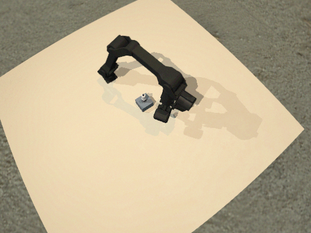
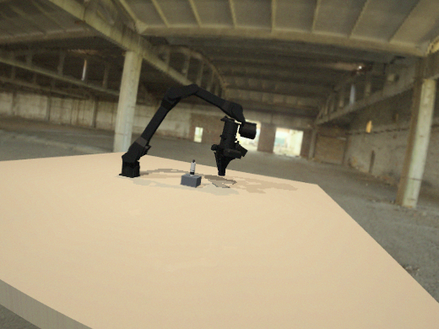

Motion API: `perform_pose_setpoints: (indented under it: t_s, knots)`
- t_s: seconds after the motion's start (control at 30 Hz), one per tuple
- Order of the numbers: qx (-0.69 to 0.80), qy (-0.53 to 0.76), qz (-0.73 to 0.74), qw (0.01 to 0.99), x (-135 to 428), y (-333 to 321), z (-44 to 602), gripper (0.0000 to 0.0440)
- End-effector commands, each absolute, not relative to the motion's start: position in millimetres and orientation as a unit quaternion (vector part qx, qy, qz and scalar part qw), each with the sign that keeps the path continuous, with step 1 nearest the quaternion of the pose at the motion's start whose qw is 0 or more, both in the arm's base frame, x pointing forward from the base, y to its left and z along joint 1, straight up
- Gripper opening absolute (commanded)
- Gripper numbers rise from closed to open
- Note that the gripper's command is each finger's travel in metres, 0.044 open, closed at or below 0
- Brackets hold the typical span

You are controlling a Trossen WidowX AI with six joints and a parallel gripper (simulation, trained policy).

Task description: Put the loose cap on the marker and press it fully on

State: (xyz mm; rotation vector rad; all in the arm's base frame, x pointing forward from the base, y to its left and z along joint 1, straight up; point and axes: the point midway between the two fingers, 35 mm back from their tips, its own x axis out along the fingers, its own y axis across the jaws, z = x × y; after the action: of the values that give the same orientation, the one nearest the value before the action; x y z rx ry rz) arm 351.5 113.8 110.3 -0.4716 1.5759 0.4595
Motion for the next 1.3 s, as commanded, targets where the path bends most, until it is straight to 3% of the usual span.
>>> perform_pose_setpoints:
  t_s: [0.0, 0.83, 1.27]
  knots:
    - [-0.212, 0.687, 0.205, 0.665, 349.3, 108.7, 129.6, 0.0045]
    - [-0.195, 0.719, 0.207, 0.634, 292.3, 49.8, 175.4, 0.0011]
    - [-0.200, 0.720, 0.226, 0.625, 267.0, 53.3, 175.5, 0.0000]
